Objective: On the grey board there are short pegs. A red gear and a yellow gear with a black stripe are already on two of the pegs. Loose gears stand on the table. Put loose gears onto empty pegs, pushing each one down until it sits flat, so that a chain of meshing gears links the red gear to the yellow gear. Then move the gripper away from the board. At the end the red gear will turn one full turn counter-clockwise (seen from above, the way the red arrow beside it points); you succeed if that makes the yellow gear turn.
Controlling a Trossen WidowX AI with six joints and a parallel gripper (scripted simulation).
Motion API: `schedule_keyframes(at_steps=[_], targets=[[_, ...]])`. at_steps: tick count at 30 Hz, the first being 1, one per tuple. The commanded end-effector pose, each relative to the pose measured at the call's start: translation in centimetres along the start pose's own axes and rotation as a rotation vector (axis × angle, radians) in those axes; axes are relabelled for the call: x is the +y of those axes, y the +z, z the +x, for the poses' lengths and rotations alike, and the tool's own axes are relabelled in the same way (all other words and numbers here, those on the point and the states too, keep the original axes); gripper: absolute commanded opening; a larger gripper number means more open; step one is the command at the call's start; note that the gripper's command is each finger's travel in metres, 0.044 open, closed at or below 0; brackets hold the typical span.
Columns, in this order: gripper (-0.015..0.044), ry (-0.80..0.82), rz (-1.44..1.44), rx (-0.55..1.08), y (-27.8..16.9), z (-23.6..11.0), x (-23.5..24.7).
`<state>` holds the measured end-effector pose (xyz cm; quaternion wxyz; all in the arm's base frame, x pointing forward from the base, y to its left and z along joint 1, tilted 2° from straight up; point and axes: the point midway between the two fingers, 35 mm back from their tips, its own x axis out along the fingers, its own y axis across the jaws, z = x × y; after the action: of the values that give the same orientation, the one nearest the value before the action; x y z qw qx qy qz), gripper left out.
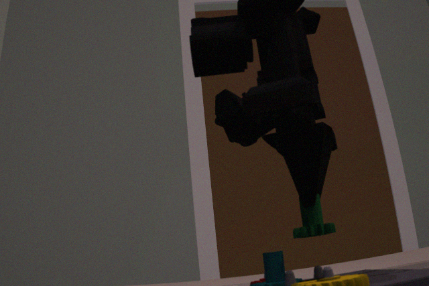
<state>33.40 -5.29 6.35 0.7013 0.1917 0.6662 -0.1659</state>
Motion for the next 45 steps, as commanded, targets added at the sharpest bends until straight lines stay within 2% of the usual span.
schedule_keyframes(at_steps=[1,11,26,45], targets=[[0.0,0.004,0.005,-0.003,0.1,-0.1,0.1],[0.0,0.004,0.02,-0.003,0.1,0.2,0.1],[0.0,0.004,-0.102,-0.003,0.1,2.1,0.1],[0.0,0.005,0.306,-0.002,0.1,4.2,0.1]])
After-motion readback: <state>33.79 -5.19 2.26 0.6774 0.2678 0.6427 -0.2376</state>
